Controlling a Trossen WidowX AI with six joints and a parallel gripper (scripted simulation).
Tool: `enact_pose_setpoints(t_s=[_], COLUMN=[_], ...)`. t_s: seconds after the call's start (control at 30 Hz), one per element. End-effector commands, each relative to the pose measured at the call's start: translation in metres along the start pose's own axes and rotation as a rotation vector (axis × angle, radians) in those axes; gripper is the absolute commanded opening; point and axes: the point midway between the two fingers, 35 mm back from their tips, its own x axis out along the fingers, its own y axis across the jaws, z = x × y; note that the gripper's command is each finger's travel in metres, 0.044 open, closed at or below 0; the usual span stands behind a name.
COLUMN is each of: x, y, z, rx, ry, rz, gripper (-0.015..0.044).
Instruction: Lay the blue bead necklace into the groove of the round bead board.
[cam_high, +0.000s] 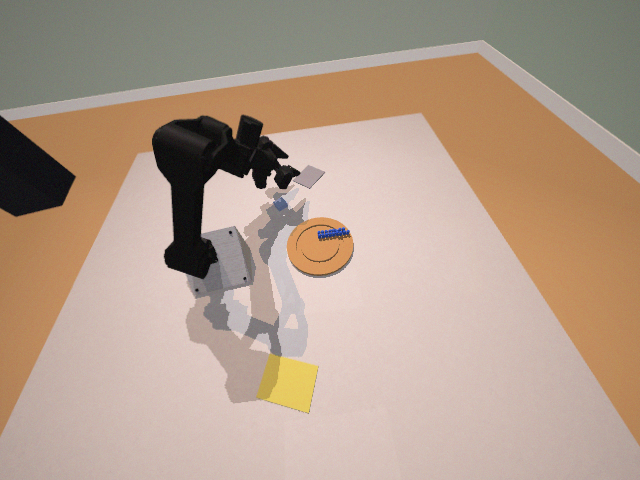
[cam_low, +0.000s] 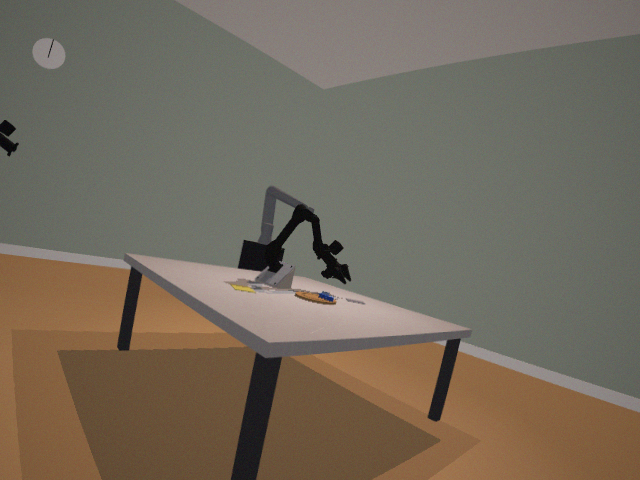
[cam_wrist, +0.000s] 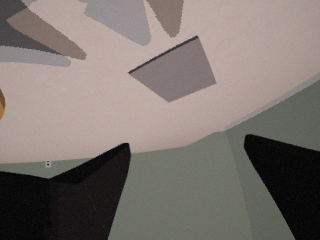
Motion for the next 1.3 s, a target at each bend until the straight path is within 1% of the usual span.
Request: enact_pose_setpoints(t_s=[0.0,0.07,0.27,0.53,0.9,1.27], x=[0.000,0.004,0.020,0.036,0.043,0.043], y=[0.001,0.005,0.027,0.067,0.104,0.141], z=[0.000,-0.002,-0.011,-0.021,-0.027,-0.030], rx=[0.016,0.141,0.713,1.491,2.020,2.516], ry=[-0.003,-0.025,-0.108,-0.148,-0.107,0.029], rz=[0.001,0.014,0.105,0.307,0.519,0.749], gripper=[0.0380,0.0380,0.0380,0.0380,0.0380,0.0380])
